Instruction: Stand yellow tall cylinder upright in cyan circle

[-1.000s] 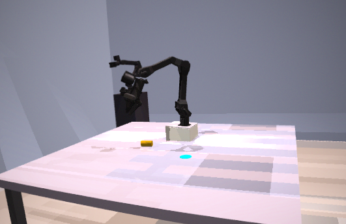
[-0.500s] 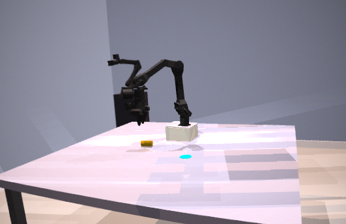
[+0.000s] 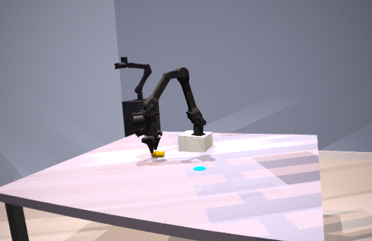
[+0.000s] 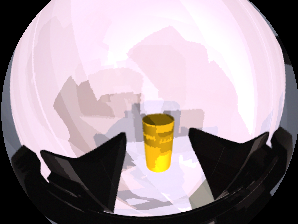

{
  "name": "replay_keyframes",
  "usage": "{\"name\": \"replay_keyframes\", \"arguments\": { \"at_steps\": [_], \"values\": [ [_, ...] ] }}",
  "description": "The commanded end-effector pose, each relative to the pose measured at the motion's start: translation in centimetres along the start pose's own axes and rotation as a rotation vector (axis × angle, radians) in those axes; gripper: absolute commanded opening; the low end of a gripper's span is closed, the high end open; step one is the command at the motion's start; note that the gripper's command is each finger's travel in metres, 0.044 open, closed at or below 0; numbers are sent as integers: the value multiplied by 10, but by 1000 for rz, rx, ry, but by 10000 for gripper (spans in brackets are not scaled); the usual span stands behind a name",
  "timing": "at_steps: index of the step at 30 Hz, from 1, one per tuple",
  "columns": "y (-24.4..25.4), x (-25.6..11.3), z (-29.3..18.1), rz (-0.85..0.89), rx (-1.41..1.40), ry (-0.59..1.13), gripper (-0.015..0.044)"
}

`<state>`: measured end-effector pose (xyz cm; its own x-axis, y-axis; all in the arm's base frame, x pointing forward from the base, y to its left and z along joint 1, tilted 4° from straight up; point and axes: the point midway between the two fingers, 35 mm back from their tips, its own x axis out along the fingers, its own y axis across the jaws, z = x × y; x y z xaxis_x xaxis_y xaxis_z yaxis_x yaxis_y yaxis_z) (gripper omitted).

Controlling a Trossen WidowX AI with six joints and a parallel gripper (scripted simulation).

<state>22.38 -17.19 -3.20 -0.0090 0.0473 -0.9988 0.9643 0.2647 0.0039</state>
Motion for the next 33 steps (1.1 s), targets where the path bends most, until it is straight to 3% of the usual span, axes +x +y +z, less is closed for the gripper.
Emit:
{"name": "replay_keyframes", "arguments": {
  "at_steps": [1, 2, 10, 33],
  "values": [
    [-2, 15, -2, -1, 4, -6, 309],
    [-2, 15, -2, -1, 4, -6, 309],
    [-2, 15, -2, -1, 4, -6, 105],
    [2, -21, 7, 3, 24, -30, 105]
  ]
}}
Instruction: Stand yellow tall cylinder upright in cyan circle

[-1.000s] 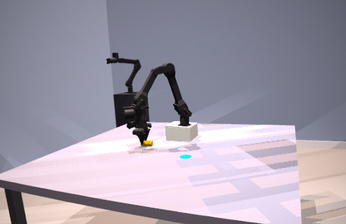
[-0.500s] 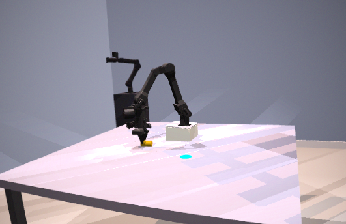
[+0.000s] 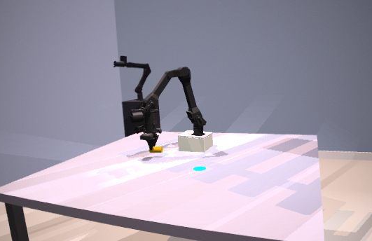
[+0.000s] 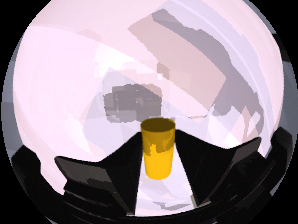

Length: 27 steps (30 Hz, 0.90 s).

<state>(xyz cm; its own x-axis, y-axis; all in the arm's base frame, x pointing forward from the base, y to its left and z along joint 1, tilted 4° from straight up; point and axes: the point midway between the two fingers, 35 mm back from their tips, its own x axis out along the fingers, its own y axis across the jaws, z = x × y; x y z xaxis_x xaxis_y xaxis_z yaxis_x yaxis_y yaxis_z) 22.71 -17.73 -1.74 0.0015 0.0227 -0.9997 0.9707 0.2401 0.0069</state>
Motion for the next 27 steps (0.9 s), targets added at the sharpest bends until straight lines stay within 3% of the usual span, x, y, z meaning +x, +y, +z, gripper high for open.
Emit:
{"name": "replay_keyframes", "arguments": {
  "at_steps": [1, 27],
  "values": [
    [1, -8, 2, 0, -1, -3, 105],
    [-1, -60, -1, -4, -15, 13, 105]
  ]
}}
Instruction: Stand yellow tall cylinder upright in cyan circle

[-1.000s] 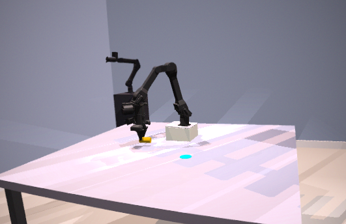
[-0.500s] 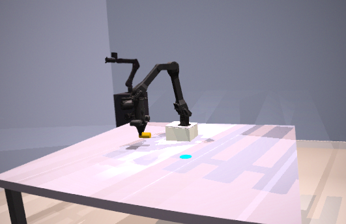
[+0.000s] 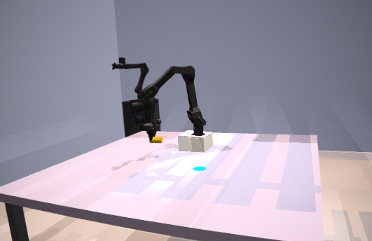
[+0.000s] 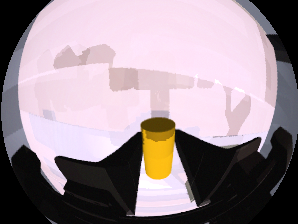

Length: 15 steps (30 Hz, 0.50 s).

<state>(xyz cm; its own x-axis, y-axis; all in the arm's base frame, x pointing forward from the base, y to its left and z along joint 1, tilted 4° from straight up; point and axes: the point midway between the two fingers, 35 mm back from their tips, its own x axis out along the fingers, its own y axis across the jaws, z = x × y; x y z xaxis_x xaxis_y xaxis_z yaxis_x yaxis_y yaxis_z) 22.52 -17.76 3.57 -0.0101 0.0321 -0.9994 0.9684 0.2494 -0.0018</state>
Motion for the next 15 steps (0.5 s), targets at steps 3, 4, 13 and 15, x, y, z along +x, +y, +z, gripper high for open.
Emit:
{"name": "replay_keyframes", "arguments": {
  "at_steps": [3, 4, 13, 15],
  "values": [
    [0, -13, -1, 5, -8, 3, 105],
    [0, -15, -2, 5, -8, 3, 105],
    [-2, -28, -4, 4, -15, 8, 105],
    [2, -28, -6, 4, -44, 7, 105]
  ]
}}
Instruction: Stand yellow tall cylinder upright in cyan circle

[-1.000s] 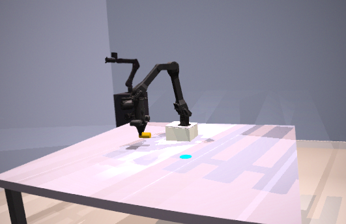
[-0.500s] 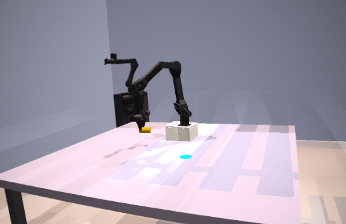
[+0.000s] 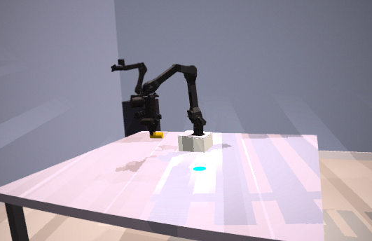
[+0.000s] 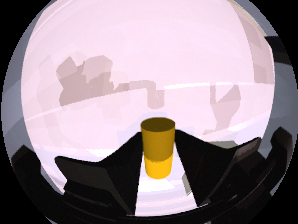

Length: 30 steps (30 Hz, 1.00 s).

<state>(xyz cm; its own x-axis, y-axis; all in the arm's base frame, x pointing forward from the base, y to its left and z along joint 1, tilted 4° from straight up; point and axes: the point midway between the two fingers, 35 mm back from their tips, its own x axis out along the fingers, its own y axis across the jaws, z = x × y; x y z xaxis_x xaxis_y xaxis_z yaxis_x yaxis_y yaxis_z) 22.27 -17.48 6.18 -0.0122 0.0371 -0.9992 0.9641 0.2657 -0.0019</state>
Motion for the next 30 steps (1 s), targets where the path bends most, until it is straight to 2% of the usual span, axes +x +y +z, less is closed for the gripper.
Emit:
{"name": "replay_keyframes", "arguments": {
  "at_steps": [1, 30],
  "values": [
    [6, -3, -3, 5, -48, 2, 105],
    [75, -11, -44, 11, -673, -5, 105]
  ]
}}
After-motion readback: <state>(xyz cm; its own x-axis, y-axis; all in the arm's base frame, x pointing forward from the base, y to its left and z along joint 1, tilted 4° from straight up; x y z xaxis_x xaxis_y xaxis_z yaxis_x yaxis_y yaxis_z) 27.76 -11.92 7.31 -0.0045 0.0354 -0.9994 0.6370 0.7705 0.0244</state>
